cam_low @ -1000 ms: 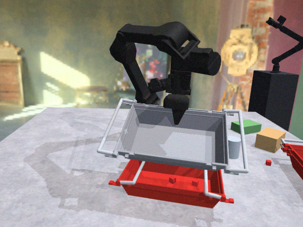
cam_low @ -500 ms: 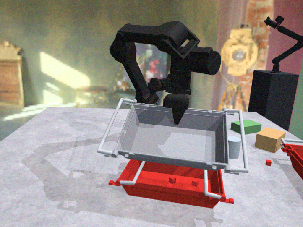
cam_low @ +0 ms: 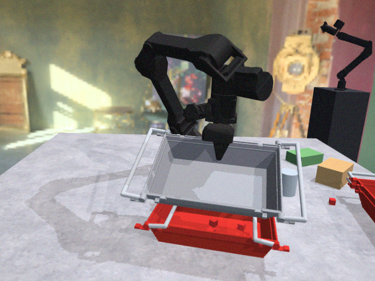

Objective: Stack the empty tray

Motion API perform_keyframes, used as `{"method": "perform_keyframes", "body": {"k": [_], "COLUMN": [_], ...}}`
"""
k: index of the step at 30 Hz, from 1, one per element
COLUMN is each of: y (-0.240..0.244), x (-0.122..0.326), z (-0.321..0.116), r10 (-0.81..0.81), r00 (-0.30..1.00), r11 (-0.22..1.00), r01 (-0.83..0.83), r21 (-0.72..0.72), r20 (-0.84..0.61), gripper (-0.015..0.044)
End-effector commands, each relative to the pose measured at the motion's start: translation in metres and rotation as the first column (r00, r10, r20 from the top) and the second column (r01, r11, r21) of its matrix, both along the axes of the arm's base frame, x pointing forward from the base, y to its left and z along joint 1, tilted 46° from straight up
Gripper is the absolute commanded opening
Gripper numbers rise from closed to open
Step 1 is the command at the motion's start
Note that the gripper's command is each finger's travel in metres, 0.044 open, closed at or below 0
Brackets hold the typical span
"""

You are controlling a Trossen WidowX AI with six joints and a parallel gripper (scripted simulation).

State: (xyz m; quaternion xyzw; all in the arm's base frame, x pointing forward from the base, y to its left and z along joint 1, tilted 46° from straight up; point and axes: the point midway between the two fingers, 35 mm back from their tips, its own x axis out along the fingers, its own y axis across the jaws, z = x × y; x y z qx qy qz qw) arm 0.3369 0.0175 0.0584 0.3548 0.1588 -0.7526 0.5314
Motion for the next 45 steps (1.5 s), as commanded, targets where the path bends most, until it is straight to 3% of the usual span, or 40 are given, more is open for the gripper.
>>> {"method": "perform_keyframes", "body": {"k": [1, 45], "y": [0.001, -0.023], "x": [0.002, -0.02], "z": [0.0, -0.032], "r10": [0.027, 0.027], "r00": [0.999, 0.999], "r11": [1.0, 1.0], "r01": [-0.027, -0.027], "r21": [-0.004, -0.006], "r20": [0.019, 0.019], "gripper": [0.0, 0.0]}}
